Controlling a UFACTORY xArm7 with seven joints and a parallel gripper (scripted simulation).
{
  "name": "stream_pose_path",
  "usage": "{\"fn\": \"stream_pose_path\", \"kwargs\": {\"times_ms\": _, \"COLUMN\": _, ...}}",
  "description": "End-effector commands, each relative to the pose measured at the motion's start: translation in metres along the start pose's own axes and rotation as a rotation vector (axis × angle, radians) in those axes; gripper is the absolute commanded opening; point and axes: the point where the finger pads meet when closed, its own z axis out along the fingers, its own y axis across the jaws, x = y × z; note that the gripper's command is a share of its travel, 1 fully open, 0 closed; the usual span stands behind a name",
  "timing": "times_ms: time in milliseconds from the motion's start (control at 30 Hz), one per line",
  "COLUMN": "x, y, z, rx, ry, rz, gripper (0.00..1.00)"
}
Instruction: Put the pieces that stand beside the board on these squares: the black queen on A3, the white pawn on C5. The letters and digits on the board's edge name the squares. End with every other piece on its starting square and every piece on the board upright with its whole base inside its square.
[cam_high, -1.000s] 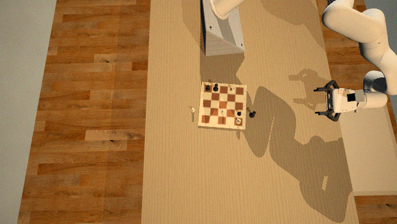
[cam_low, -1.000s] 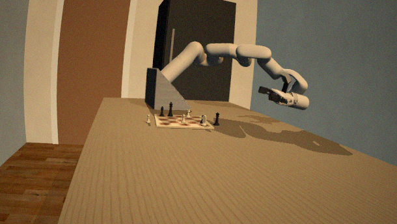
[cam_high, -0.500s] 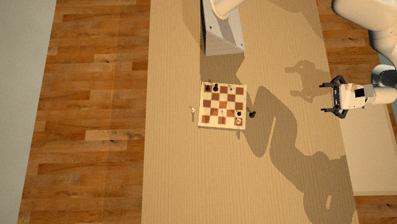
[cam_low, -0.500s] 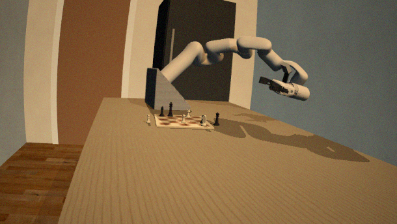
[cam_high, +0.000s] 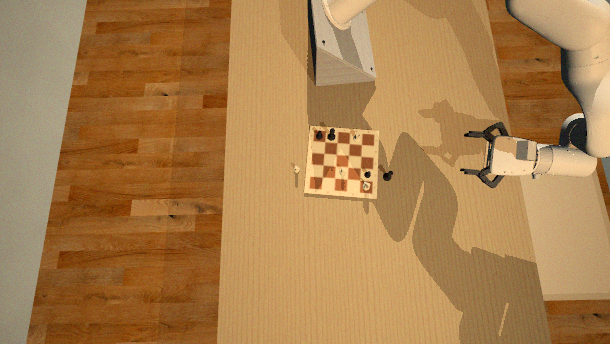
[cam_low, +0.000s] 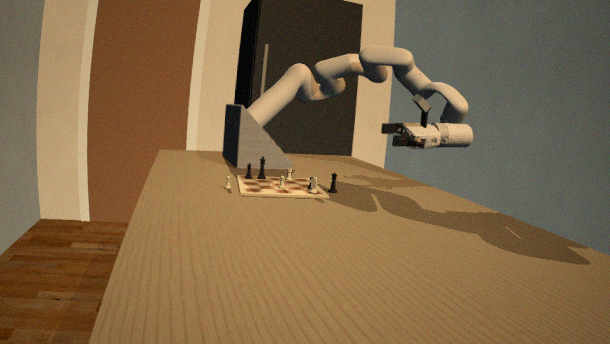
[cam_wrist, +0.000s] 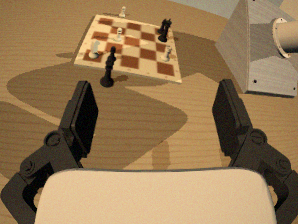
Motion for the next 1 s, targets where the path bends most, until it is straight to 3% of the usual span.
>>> {"fn": "stream_pose_path", "kwargs": {"times_ms": 0, "x": -0.009, "y": -0.004, "z": 0.033, "rx": -0.037, "ry": -0.170, "rz": -0.019, "gripper": 1.00}}
{"fn": "stream_pose_path", "kwargs": {"times_ms": 33, "x": -0.014, "y": -0.004, "z": 0.046, "rx": -0.069, "ry": -0.256, "rz": -0.014, "gripper": 1.00}}
{"fn": "stream_pose_path", "kwargs": {"times_ms": 100, "x": -0.014, "y": -0.004, "z": 0.046, "rx": -0.069, "ry": -0.256, "rz": -0.014, "gripper": 1.00}}
{"fn": "stream_pose_path", "kwargs": {"times_ms": 133, "x": -0.020, "y": -0.003, "z": 0.059, "rx": -0.100, "ry": -0.348, "rz": -0.001, "gripper": 1.00}}
{"fn": "stream_pose_path", "kwargs": {"times_ms": 200, "x": -0.020, "y": -0.003, "z": 0.059, "rx": -0.100, "ry": -0.348, "rz": -0.001, "gripper": 1.00}}
{"fn": "stream_pose_path", "kwargs": {"times_ms": 233, "x": -0.025, "y": -0.003, "z": 0.070, "rx": -0.131, "ry": -0.445, "rz": 0.020, "gripper": 1.00}}
{"fn": "stream_pose_path", "kwargs": {"times_ms": 300, "x": -0.025, "y": -0.003, "z": 0.070, "rx": -0.131, "ry": -0.445, "rz": 0.020, "gripper": 1.00}}
{"fn": "stream_pose_path", "kwargs": {"times_ms": 333, "x": -0.029, "y": -0.003, "z": 0.080, "rx": -0.162, "ry": -0.546, "rz": 0.050, "gripper": 1.00}}
{"fn": "stream_pose_path", "kwargs": {"times_ms": 500, "x": -0.029, "y": -0.003, "z": 0.080, "rx": -0.162, "ry": -0.546, "rz": 0.050, "gripper": 1.00}}
{"fn": "stream_pose_path", "kwargs": {"times_ms": 533, "x": -0.032, "y": -0.003, "z": 0.088, "rx": -0.191, "ry": -0.647, "rz": 0.089, "gripper": 1.00}}
{"fn": "stream_pose_path", "kwargs": {"times_ms": 567, "x": -0.032, "y": -0.003, "z": 0.088, "rx": -0.191, "ry": -0.647, "rz": 0.089, "gripper": 1.00}}
{"fn": "stream_pose_path", "kwargs": {"times_ms": 600, "x": -0.034, "y": -0.004, "z": 0.095, "rx": -0.219, "ry": -0.749, "rz": 0.137, "gripper": 1.00}}
{"fn": "stream_pose_path", "kwargs": {"times_ms": 700, "x": -0.034, "y": -0.004, "z": 0.095, "rx": -0.219, "ry": -0.749, "rz": 0.137, "gripper": 1.00}}
{"fn": "stream_pose_path", "kwargs": {"times_ms": 733, "x": -0.034, "y": -0.006, "z": 0.101, "rx": -0.244, "ry": -0.848, "rz": 0.193, "gripper": 1.00}}
{"fn": "stream_pose_path", "kwargs": {"times_ms": 833, "x": -0.034, "y": -0.006, "z": 0.101, "rx": -0.244, "ry": -0.848, "rz": 0.193, "gripper": 1.00}}
{"fn": "stream_pose_path", "kwargs": {"times_ms": 867, "x": -0.032, "y": -0.009, "z": 0.106, "rx": -0.268, "ry": -0.942, "rz": 0.255, "gripper": 1.00}}
{"fn": "stream_pose_path", "kwargs": {"times_ms": 933, "x": -0.032, "y": -0.009, "z": 0.106, "rx": -0.268, "ry": -0.942, "rz": 0.255, "gripper": 1.00}}
{"fn": "stream_pose_path", "kwargs": {"times_ms": 967, "x": -0.029, "y": -0.013, "z": 0.112, "rx": -0.289, "ry": -1.031, "rz": 0.322, "gripper": 1.00}}
